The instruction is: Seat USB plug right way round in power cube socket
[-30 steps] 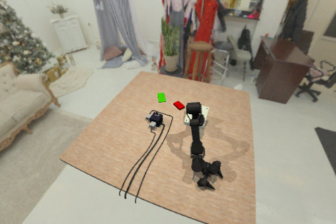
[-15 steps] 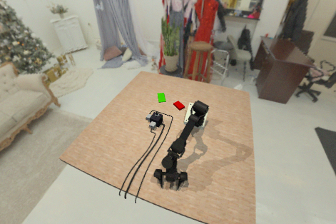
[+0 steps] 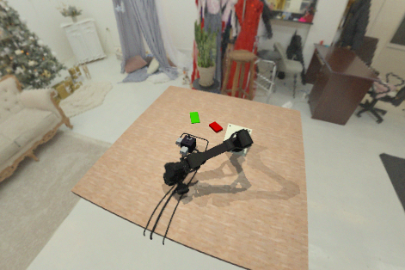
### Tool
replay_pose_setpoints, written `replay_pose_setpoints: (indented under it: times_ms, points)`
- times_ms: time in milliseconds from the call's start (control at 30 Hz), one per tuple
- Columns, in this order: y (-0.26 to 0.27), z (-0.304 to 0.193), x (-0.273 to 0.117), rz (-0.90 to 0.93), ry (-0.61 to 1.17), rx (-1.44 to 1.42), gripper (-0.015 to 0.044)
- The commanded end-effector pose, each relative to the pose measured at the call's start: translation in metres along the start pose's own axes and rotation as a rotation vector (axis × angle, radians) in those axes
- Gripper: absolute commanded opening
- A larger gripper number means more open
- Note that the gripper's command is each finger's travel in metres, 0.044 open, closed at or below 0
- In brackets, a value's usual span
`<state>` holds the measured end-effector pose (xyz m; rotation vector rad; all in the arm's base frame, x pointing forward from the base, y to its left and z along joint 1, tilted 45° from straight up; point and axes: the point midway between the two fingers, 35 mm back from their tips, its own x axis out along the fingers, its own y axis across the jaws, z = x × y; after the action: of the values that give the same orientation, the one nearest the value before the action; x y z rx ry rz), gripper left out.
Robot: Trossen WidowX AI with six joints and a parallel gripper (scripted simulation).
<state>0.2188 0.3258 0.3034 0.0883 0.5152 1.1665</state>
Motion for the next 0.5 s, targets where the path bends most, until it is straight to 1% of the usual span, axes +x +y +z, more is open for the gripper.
replay_pose_setpoints:
  times_ms: [0,100,267,333,433,467]
  points:
    - [-0.058,-0.013,-0.006,-0.123,0.095,0.241,0.0440]
    - [-0.110,-0.033,-0.022,-0.240,0.175,0.515,0.0440]
    - [-0.183,-0.068,-0.066,-0.429,0.240,1.000,0.0440]
    - [-0.205,-0.083,-0.086,-0.491,0.250,1.188,0.0440]
    - [-0.222,-0.102,-0.105,-0.545,0.276,1.412,0.0440]
    - [-0.228,-0.112,-0.114,-0.567,0.295,1.535,0.0440]
